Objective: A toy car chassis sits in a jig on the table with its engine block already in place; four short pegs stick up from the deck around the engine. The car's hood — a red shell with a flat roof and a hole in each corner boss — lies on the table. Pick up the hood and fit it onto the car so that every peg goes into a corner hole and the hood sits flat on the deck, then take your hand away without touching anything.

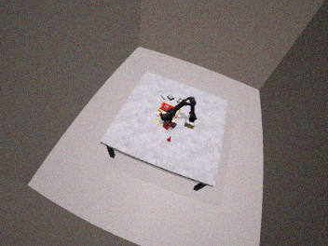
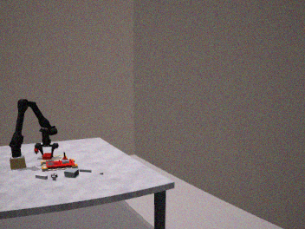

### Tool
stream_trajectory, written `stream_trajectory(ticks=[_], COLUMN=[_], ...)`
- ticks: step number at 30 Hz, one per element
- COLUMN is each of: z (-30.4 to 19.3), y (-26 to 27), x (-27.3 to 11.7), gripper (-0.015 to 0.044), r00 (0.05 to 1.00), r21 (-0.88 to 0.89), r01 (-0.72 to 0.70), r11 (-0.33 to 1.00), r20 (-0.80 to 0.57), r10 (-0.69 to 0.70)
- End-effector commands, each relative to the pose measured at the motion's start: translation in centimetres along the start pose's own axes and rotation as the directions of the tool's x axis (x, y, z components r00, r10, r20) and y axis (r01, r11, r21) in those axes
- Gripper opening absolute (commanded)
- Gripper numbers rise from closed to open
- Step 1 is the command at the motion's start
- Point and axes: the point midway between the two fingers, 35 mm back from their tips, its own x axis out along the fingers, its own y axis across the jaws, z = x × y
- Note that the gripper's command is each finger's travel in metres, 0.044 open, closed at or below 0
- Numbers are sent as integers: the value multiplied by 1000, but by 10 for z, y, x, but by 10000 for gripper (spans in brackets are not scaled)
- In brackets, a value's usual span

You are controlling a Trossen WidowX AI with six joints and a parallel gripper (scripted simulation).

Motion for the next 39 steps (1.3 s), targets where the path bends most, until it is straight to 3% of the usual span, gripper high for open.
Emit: stream_trajectory(ticks=[1, 12, 28, 39], z=[0, 0, 1, -3], y=[0, 0, 0, -10], x=[0, -24, -91, -95], gripper=[275, 0, 0, 0], r00=[1000, 1000, 1000, 1000], r21=[0, 0, 0, 57], r01=[1, 0, 0, 1], r11=[1000, 1000, 1000, 998], r20=[0, 0, 0, 2], r10=[-1, 0, 0, -1])
